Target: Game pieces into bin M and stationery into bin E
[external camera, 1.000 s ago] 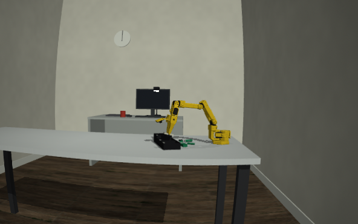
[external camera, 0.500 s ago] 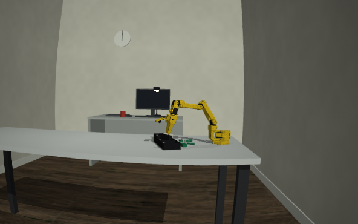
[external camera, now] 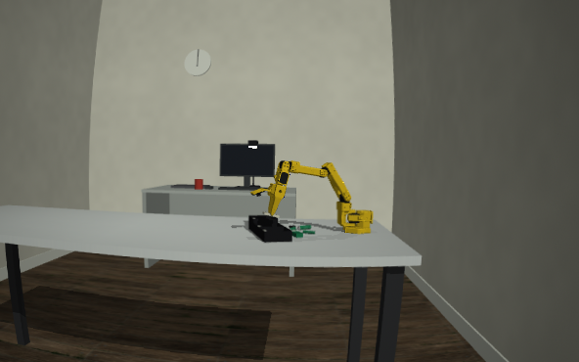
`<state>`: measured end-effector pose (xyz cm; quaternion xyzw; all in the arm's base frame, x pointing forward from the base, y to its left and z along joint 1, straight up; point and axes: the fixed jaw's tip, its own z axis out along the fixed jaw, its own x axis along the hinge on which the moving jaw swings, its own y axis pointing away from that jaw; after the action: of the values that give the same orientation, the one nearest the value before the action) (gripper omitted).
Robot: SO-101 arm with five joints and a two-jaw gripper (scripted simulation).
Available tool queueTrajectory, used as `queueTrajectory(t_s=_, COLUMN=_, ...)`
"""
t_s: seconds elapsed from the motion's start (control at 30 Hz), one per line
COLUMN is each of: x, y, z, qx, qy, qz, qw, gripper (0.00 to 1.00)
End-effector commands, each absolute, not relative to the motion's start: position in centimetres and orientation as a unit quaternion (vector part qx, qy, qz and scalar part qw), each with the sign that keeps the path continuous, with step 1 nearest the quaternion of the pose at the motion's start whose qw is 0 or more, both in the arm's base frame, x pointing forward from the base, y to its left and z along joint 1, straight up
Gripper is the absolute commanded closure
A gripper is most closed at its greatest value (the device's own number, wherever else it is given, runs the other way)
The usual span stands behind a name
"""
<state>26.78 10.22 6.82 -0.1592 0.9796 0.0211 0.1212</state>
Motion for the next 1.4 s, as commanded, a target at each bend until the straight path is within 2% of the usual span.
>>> queueTrajectory(t_s=0.0, x=27.2, y=10.7, z=8.3, qx=-0.157, qy=0.976, qz=0.029, qw=0.151, gripper=1.0)
queueTrajectory(t_s=1.37, x=27.3, y=10.7, z=6.6, qx=-0.157, qy=0.976, qz=0.029, qw=0.151, gripper=1.0)
